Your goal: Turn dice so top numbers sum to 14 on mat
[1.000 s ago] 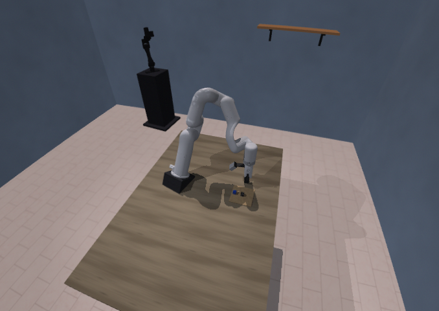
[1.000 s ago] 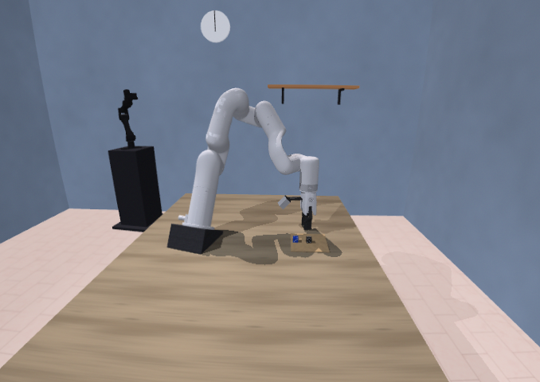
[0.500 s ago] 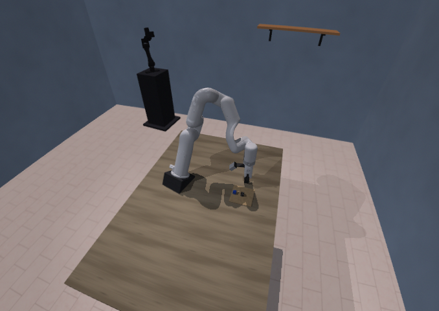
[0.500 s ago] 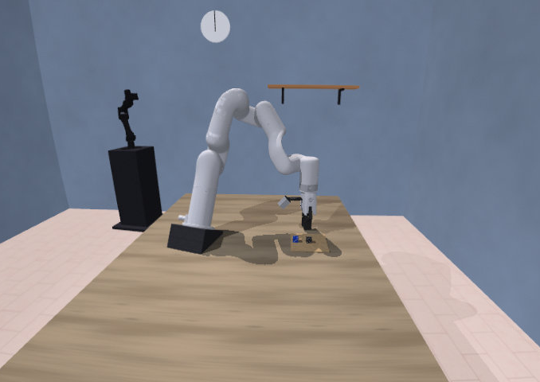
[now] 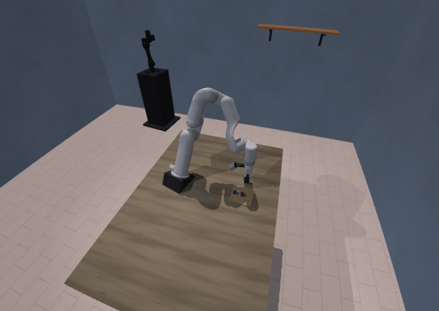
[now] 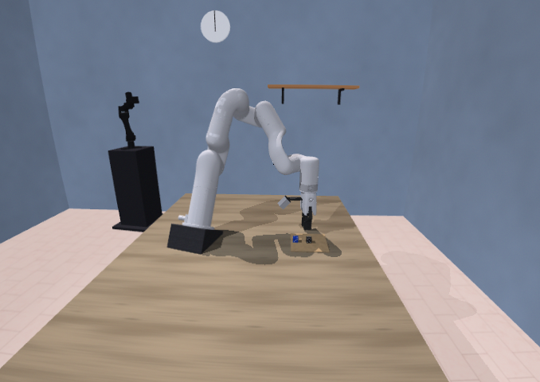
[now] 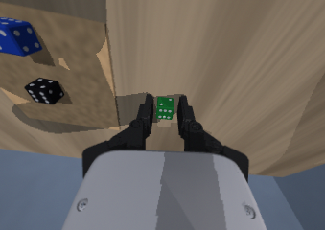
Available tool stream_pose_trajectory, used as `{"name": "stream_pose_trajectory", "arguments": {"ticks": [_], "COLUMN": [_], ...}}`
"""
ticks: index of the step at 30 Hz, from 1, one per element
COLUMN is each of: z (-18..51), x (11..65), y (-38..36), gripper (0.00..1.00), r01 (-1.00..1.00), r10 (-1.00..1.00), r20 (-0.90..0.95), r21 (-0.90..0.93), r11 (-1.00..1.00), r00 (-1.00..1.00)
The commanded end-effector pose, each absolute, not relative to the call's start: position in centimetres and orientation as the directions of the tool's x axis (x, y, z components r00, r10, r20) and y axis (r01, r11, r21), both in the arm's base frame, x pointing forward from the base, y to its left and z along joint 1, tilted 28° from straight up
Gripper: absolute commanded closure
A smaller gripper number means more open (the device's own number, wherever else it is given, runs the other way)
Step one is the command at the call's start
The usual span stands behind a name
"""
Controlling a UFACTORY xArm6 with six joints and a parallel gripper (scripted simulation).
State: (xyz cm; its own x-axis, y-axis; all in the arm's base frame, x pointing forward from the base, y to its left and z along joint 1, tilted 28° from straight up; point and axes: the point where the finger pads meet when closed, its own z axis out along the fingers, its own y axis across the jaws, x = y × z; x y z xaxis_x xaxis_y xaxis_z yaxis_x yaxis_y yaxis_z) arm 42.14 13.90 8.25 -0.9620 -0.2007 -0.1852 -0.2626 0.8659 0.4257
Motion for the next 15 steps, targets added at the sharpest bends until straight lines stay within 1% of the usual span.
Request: {"name": "stream_pose_trajectory", "arguments": {"ticks": [1, 3, 4, 15], "z": [8.37, 8.37, 8.37, 8.37], "x": [42.25, 42.25, 42.25, 42.25], "y": [13.88, 13.88, 13.88, 13.88], "gripper": [0.64, 0.64, 0.85, 0.85], "r01": [-0.263, -0.263, -0.263, -0.263], "r10": [-0.2, -0.2, -0.2, -0.2], "r20": [-0.188, -0.188, -0.188, -0.188], "r21": [0.425, 0.425, 0.425, 0.425], "r11": [0.866, 0.866, 0.866, 0.866], "r00": [-0.962, -0.962, -0.962, -0.962]}}
